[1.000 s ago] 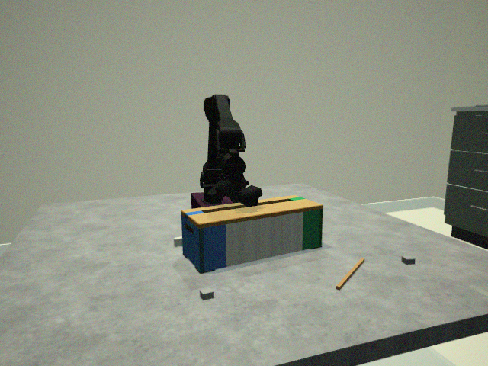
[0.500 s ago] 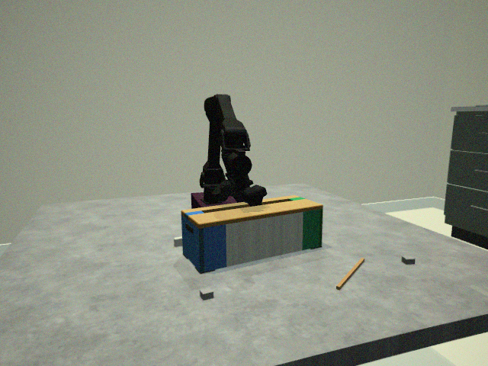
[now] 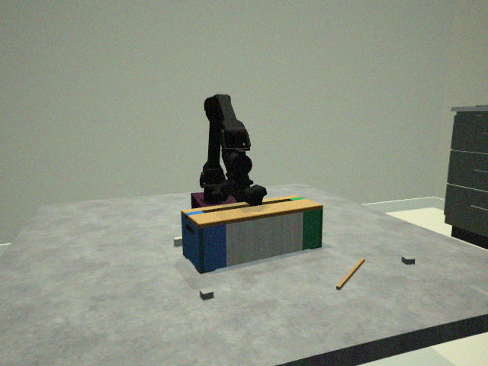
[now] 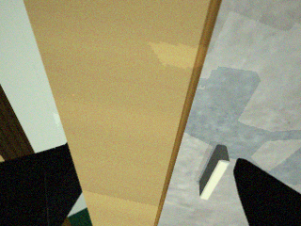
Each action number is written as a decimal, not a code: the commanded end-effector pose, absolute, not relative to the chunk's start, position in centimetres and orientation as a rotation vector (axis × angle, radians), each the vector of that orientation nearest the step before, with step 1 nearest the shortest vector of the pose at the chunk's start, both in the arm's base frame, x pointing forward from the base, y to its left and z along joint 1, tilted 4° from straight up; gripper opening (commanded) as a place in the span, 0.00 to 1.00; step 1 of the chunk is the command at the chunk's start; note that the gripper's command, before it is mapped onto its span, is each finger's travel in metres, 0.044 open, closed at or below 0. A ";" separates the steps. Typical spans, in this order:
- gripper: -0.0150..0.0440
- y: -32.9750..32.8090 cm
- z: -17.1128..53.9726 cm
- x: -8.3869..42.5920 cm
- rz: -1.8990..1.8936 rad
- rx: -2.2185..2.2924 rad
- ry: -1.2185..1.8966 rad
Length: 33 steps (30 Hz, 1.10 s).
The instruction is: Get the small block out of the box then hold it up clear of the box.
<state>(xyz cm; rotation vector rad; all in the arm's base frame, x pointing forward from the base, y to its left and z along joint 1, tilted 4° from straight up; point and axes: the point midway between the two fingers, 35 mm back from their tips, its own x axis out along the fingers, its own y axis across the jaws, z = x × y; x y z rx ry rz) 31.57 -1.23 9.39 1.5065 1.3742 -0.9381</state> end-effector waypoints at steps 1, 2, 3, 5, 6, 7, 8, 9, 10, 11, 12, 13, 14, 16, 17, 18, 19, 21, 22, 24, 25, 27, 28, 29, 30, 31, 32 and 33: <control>0.93 -1.3 9.3 31.5 -0.935 1.504 1.381; 0.93 -1.3 9.3 31.5 -0.935 1.504 1.381; 0.93 -1.3 9.3 31.5 -0.935 1.504 1.381; 0.93 -1.2 9.3 31.5 -0.935 1.504 1.381; 0.93 -1.1 9.3 31.5 -0.935 1.504 1.381; 0.93 -1.0 9.3 31.5 -0.935 1.504 1.381; 0.93 -0.9 9.3 31.6 -0.935 1.505 1.381; 0.93 -0.8 9.3 31.6 -0.935 1.505 1.381; 0.93 -0.7 9.3 31.6 -0.935 1.505 1.381; 0.93 -0.6 9.3 31.6 -0.935 1.505 1.381; 0.93 -0.5 9.3 31.6 -0.935 1.505 1.381; 0.93 -0.4 9.3 31.6 -0.935 1.505 1.381; 0.93 -0.3 9.3 31.6 -0.935 1.505 1.381; 0.93 -0.1 9.4 31.6 -0.935 1.505 1.381; 0.93 0.0 9.4 31.6 -0.935 1.505 1.382; 0.93 0.1 9.4 31.6 -0.935 1.505 1.382; 0.93 0.2 9.4 31.6 -0.934 1.505 1.382; 0.93 0.4 9.4 31.6 -0.934 1.506 1.382; 0.93 0.5 9.4 31.6 -0.934 1.506 1.382; 0.93 0.7 9.4 31.6 -0.934 1.506 1.382; 0.93 0.8 9.4 31.6 -0.934 1.506 1.382; 0.93 1.0 9.4 31.6 -0.934 1.506 1.382; 0.93 1.1 9.4 31.6 -0.934 1.506 1.382; 0.93 1.2 9.4 31.6 -0.934 1.506 1.382; 0.93 1.3 9.4 31.6 -0.934 1.506 1.382; 0.93 1.2 9.4 31.6 -0.934 1.506 1.382; 0.93 1.1 9.4 31.6 -0.934 1.506 1.382; 0.93 0.9 9.4 31.6 -0.934 1.506 1.382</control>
